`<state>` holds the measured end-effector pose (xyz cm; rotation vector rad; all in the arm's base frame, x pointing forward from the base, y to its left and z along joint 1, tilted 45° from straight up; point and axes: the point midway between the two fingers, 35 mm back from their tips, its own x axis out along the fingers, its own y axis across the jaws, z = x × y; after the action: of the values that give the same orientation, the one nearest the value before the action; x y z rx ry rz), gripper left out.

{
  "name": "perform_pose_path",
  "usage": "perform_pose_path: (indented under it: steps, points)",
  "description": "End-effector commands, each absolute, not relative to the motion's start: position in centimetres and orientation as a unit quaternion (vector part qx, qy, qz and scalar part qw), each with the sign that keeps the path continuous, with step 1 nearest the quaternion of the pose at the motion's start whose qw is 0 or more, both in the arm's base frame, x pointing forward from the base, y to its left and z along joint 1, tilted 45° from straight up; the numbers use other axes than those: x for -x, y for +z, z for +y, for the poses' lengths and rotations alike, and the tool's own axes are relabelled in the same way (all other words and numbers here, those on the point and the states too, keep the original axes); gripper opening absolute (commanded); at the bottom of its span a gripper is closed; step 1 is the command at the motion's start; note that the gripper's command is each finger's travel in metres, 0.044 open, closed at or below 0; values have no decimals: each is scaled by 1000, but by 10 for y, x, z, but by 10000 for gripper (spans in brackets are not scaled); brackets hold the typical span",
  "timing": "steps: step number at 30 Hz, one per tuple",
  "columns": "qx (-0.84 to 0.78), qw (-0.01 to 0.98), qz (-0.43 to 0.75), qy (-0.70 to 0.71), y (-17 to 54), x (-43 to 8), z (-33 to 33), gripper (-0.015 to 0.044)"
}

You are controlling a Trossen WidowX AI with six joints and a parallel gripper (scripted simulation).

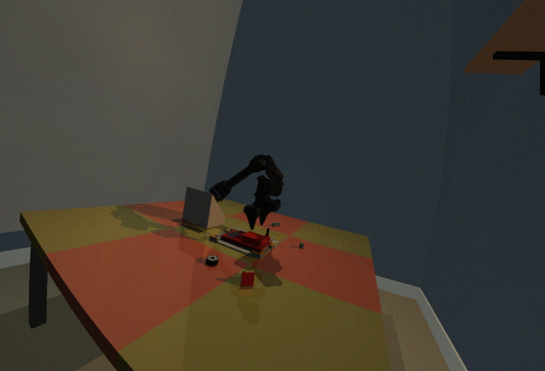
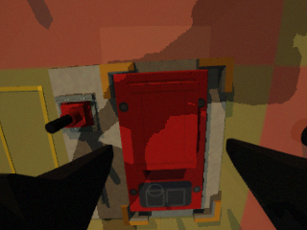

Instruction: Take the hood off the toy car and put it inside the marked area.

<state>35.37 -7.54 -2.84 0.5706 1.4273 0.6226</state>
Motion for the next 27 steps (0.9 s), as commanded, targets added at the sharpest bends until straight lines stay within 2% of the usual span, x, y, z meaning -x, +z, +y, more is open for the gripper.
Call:
perform_pose_path:
  steps: [1,27]
  points:
    - [-257,674,635,277,-32,-354,-72,440]
    - [-258,674,634,277,-48,-354,-55,440]
